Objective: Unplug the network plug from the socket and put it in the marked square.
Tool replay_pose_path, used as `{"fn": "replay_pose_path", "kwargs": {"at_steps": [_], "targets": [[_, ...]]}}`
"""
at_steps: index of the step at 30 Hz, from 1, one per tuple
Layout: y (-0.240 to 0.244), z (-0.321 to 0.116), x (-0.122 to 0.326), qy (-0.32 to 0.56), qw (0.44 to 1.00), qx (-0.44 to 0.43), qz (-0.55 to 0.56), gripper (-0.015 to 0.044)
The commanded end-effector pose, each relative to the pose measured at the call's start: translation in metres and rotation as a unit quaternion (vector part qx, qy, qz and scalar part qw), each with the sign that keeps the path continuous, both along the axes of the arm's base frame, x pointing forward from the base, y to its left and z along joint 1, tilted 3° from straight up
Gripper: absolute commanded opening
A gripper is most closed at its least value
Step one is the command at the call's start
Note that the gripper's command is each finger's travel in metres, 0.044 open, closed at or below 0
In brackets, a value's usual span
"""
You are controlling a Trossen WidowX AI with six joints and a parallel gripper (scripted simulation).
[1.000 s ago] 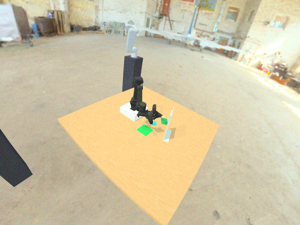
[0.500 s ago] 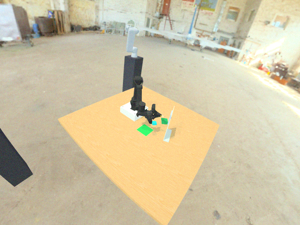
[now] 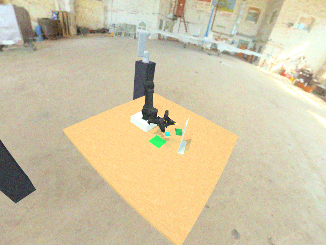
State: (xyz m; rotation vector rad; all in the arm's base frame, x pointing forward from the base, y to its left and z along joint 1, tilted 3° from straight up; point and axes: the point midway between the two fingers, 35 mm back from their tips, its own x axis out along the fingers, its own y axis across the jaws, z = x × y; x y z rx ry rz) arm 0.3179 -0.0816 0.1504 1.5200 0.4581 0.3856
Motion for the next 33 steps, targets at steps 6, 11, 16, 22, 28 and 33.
{"fn": "replay_pose_path", "kwargs": {"at_steps": [6,11,16,22,28,33], "targets": [[0.000,0.021,-0.007,-0.004,1.000,-0.005,0.002,0.0000],[0.000,0.032,-0.011,-0.004,1.000,-0.005,0.002,0.0000],[0.001,0.037,-0.013,-0.003,1.000,-0.004,0.001,0.0000],[-0.001,0.025,-0.003,0.047,0.997,0.037,-0.045,0.0000],[-0.003,0.009,0.006,0.105,0.987,0.076,-0.096,0.0000],[-0.004,-0.006,0.010,0.153,0.973,0.104,-0.140,0.0000]]}}
